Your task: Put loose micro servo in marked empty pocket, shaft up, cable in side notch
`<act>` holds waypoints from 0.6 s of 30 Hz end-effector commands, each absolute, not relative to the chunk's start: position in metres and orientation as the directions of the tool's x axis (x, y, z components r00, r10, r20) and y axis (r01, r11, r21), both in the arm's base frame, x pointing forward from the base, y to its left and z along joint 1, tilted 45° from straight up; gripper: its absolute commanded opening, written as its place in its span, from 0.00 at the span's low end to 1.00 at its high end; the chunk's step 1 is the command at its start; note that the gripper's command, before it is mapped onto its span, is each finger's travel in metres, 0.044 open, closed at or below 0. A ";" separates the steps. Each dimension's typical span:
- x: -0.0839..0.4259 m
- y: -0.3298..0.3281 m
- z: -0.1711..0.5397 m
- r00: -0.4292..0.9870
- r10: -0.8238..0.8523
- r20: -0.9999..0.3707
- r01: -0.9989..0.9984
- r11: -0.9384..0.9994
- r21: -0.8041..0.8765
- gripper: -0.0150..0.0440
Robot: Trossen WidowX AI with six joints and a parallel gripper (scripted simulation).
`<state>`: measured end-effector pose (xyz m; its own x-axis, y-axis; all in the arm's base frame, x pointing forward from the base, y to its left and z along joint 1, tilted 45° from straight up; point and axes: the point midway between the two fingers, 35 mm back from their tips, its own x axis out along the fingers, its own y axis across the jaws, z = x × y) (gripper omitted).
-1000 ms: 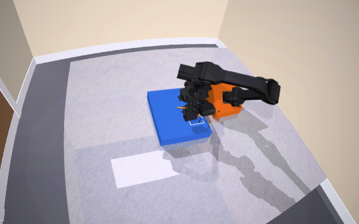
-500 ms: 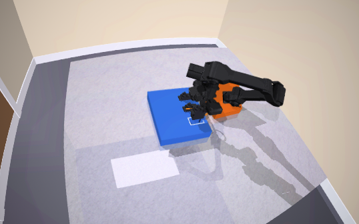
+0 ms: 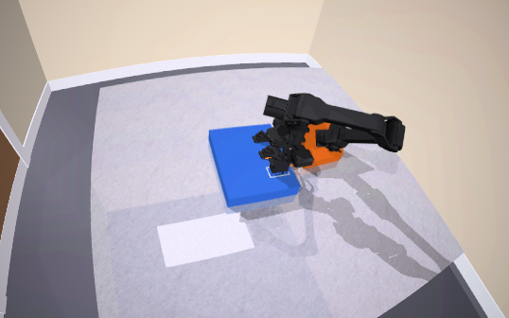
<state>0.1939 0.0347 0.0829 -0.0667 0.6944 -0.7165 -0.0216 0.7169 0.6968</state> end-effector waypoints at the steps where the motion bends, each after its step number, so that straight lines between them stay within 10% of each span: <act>1: 0.194 0.036 0.082 -0.065 0.697 -0.714 -0.015 0.715 0.699 0.25; 18: 0.193 0.041 0.077 -0.065 0.697 -0.714 -0.015 0.715 0.699 0.25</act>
<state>0.1941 0.0390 0.0788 -0.0651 0.6941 -0.7169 -0.0232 0.7172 0.6965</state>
